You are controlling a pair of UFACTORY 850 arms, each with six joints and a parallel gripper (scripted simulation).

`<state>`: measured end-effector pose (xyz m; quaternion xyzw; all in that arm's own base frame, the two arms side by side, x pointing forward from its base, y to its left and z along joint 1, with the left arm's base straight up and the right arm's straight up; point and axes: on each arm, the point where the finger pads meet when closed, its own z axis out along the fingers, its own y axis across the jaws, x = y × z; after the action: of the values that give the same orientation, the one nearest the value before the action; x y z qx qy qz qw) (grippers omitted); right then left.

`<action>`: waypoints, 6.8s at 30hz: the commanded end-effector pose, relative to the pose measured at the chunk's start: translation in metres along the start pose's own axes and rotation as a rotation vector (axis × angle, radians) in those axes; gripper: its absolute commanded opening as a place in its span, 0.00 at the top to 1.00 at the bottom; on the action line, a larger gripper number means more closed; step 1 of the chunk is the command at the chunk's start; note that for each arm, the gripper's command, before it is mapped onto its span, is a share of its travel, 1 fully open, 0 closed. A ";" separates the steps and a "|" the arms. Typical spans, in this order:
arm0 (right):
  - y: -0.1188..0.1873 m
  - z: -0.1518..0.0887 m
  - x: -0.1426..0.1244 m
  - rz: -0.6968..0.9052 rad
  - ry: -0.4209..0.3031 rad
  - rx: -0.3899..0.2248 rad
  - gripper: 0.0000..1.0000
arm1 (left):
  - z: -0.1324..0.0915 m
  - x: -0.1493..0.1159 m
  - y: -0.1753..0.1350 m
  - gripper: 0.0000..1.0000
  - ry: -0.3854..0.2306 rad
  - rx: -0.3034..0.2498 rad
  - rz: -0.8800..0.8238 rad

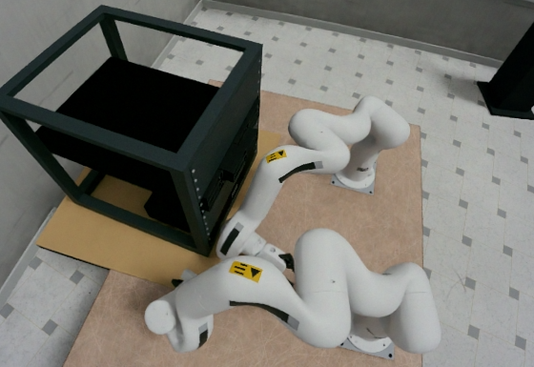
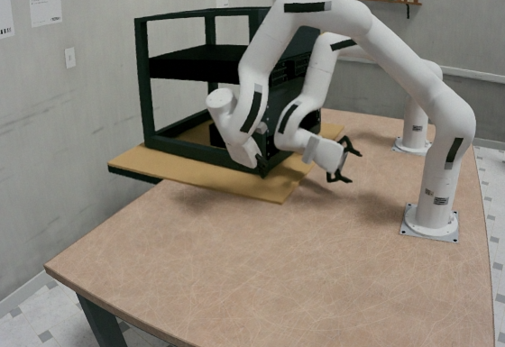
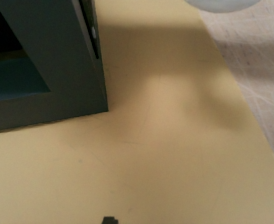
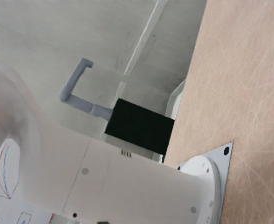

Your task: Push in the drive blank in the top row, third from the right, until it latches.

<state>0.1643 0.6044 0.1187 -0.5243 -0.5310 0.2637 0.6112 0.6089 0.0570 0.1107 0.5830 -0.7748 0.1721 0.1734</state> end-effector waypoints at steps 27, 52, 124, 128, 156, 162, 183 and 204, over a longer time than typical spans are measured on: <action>-0.001 0.000 0.001 -0.002 0.000 0.000 0.00 | -0.008 -0.004 0.002 0.00 -0.004 0.006 -0.027; -0.001 0.000 0.001 -0.002 0.000 0.000 0.00 | -0.133 -0.065 0.077 0.00 -0.056 0.096 -0.537; -0.133 0.011 -0.189 -0.106 -0.949 0.161 0.00 | -0.420 -0.030 0.556 0.00 -0.063 0.636 -2.767; -0.149 -0.002 -0.209 -0.122 -1.082 0.187 0.00 | -0.425 -0.013 0.581 0.00 -0.050 0.682 -2.902; -0.231 -0.123 -0.261 -0.218 -1.941 0.364 0.00 | -0.430 0.043 0.650 0.00 0.003 0.841 -3.307; -0.243 -0.147 -0.254 -0.234 -2.117 0.401 0.00 | -0.430 0.043 0.650 0.00 0.003 0.842 -3.308; -0.274 -0.199 -0.200 -0.277 -2.683 0.515 0.00 | -0.430 0.043 0.650 0.00 0.003 0.842 -3.308; -0.294 -0.202 -0.148 -0.290 -3.078 0.583 0.00 | -0.430 0.043 0.650 0.00 0.003 0.842 -3.308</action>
<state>0.2367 0.3046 0.3519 0.4084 -0.6097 0.5613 -0.3827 0.0003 0.3914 0.4671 -0.7074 -0.7069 0.0007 -0.0008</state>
